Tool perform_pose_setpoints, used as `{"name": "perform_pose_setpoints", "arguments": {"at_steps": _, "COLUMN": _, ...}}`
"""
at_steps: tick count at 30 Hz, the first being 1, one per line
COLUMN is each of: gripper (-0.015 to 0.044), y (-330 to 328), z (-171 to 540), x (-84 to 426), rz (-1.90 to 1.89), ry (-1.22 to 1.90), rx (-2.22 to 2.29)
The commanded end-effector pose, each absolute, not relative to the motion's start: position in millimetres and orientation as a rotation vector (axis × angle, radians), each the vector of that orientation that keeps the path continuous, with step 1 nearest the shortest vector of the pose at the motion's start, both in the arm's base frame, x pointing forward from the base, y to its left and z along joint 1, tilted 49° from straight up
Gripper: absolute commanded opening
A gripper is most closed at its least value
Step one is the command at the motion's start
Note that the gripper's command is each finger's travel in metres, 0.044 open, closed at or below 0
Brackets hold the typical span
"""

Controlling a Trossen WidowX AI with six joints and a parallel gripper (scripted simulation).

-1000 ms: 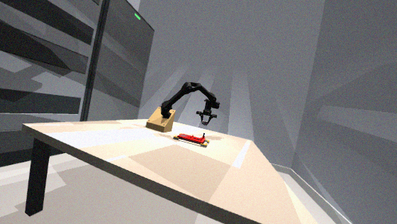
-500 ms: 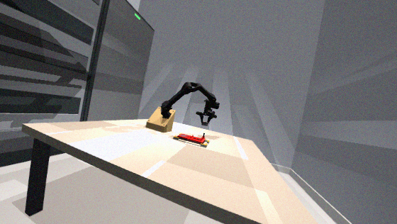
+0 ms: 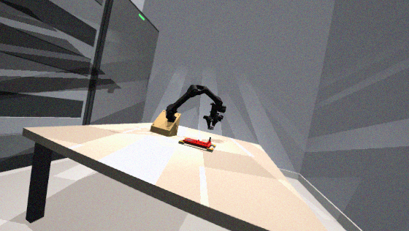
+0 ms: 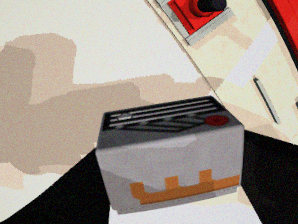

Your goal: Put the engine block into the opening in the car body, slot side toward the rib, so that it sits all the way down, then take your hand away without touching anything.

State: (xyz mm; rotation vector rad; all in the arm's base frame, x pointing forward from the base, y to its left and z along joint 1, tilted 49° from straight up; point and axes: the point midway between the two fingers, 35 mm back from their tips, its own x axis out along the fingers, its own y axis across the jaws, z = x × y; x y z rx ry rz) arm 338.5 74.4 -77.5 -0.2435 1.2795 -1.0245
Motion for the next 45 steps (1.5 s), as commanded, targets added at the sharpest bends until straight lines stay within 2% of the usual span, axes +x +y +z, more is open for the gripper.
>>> {"name": "perform_pose_setpoints", "arguments": {"at_steps": 1, "gripper": 0.0000, "y": 73.6, "z": -78.1, "x": 338.3, "rz": -0.944, "ry": 1.345, "rx": -0.344}}
{"name": "perform_pose_setpoints", "arguments": {"at_steps": 24, "gripper": 0.0000, "y": 71.3, "z": -80.3, "x": 337.8, "rz": -0.364, "ry": 1.681, "rx": -0.944}}
{"name": "perform_pose_setpoints", "arguments": {"at_steps": 45, "gripper": 0.0000, "y": 69.3, "z": -82.4, "x": 337.3, "rz": 0.280, "ry": 1.841, "rx": -1.462}}
